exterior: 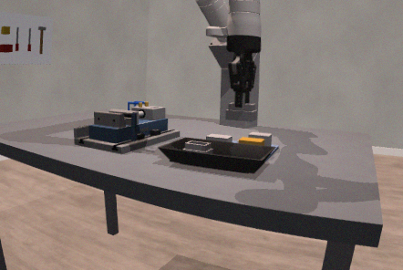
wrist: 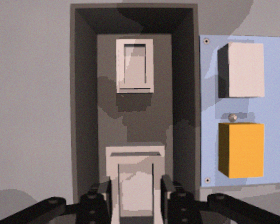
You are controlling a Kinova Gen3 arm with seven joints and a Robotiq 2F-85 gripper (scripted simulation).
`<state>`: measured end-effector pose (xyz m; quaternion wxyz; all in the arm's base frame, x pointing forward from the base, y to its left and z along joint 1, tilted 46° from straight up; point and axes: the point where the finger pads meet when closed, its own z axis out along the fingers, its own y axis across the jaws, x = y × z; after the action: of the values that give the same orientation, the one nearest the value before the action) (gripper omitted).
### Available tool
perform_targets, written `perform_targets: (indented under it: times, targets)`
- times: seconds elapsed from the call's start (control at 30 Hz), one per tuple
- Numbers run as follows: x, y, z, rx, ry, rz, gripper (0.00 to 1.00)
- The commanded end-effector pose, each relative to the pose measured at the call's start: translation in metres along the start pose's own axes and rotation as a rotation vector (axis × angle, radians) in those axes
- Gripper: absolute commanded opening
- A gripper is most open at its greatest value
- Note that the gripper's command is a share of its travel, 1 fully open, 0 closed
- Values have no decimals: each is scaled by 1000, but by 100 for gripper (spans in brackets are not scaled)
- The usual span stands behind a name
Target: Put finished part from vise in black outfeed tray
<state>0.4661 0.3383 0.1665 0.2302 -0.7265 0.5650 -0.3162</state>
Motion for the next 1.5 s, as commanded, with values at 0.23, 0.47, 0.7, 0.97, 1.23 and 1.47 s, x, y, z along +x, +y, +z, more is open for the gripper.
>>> perform_targets:
  times: [0.23, 0.47, 0.7, 0.97, 1.23, 1.47]
  targets:
    - [0, 1, 12, -3, 0, 0, 0]
    - [0, 1, 25, -3, 0, 0, 0]
    - [-1, 1, 40, -3, 0, 0, 0]
    - [-1, 1, 52, -3, 0, 0, 0]
    - [-1, 1, 66, -3, 0, 0, 0]
    - [-1, 1, 73, -3, 0, 0, 0]
